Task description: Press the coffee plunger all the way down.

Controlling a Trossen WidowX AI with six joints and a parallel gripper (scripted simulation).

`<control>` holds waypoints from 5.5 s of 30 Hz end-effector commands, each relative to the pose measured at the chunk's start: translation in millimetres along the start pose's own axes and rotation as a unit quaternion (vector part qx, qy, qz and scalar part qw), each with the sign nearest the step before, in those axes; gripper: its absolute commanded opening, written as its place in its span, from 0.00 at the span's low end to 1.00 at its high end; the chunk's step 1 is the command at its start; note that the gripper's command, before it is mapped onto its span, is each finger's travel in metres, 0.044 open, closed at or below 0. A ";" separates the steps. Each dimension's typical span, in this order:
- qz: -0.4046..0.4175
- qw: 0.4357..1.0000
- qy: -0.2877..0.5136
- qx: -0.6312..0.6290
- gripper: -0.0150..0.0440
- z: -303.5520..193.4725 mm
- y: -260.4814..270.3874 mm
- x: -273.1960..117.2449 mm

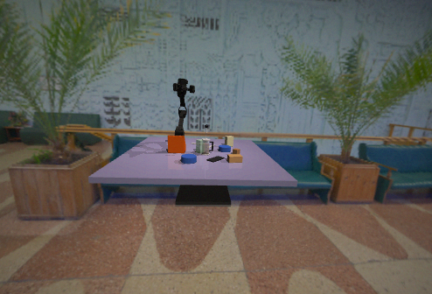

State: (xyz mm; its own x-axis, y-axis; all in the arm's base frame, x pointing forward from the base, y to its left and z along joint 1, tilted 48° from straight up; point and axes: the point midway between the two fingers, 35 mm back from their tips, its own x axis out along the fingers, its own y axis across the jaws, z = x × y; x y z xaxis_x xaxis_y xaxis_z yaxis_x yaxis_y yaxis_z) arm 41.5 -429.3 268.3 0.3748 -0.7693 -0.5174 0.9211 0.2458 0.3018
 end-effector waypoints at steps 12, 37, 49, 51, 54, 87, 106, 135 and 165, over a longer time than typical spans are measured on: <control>0.364 0.882 0.295 -0.059 1.00 -205.4 120.7 -8.3; 0.410 0.857 0.307 -0.055 1.00 -281.9 143.6 -23.6; 0.411 0.857 0.307 -0.055 1.00 -292.5 156.5 -14.8; 0.411 0.857 0.306 -0.055 1.00 -294.2 158.8 -13.6; 0.412 0.857 0.306 -0.055 1.00 -296.8 162.3 -11.9; 0.412 0.857 0.306 -0.055 0.46 -307.8 166.0 -10.0; 0.411 0.857 0.307 -0.056 0.46 -339.1 169.0 -9.6; 0.412 0.857 0.306 -0.054 0.46 -386.0 177.0 -14.5; 0.413 0.856 0.305 -0.053 0.46 -391.3 187.7 -5.5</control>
State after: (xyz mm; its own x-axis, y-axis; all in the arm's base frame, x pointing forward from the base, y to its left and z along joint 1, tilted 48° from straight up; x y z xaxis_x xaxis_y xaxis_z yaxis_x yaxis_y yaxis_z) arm 253.4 -155.0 20.6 0.8678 0.1088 -0.4848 0.3031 0.6572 0.6901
